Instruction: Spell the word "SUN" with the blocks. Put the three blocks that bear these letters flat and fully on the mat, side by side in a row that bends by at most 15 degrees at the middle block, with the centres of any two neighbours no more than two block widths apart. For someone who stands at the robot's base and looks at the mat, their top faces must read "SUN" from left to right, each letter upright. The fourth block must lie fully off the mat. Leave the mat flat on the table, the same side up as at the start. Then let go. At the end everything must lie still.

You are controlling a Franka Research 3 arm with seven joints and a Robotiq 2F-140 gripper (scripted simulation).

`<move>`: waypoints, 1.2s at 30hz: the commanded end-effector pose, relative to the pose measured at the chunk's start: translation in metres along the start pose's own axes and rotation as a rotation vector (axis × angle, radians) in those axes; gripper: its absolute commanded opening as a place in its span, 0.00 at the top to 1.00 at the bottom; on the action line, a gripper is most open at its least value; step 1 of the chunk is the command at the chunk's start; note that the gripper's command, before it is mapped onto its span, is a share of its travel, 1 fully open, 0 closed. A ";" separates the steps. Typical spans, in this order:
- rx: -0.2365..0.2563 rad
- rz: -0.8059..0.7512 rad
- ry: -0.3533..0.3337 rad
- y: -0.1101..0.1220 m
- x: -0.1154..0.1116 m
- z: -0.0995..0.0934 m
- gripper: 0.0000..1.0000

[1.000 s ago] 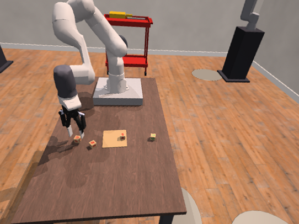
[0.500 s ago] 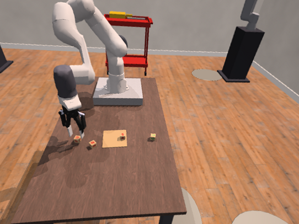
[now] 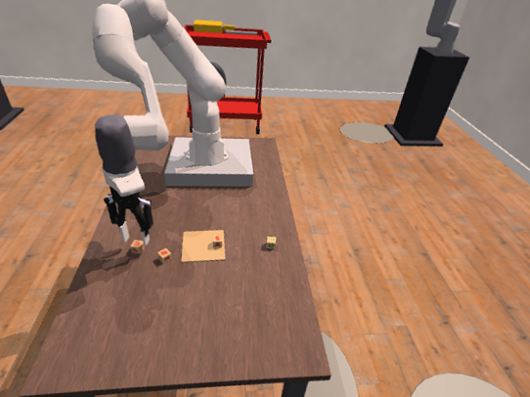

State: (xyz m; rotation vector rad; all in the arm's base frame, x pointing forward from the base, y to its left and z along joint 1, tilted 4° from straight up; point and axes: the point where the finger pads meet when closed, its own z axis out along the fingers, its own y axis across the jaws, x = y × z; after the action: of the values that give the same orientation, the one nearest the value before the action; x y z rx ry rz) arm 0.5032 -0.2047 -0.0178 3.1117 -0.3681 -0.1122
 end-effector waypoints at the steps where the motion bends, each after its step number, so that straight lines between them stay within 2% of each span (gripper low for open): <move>1: -0.001 0.002 0.001 0.001 0.000 0.000 0.60; 36: -0.001 0.002 0.001 0.001 0.000 0.005 0.60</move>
State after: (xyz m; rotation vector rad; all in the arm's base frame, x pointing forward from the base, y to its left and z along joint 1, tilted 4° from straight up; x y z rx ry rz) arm 0.5029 -0.2050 -0.0191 3.1112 -0.3680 -0.1120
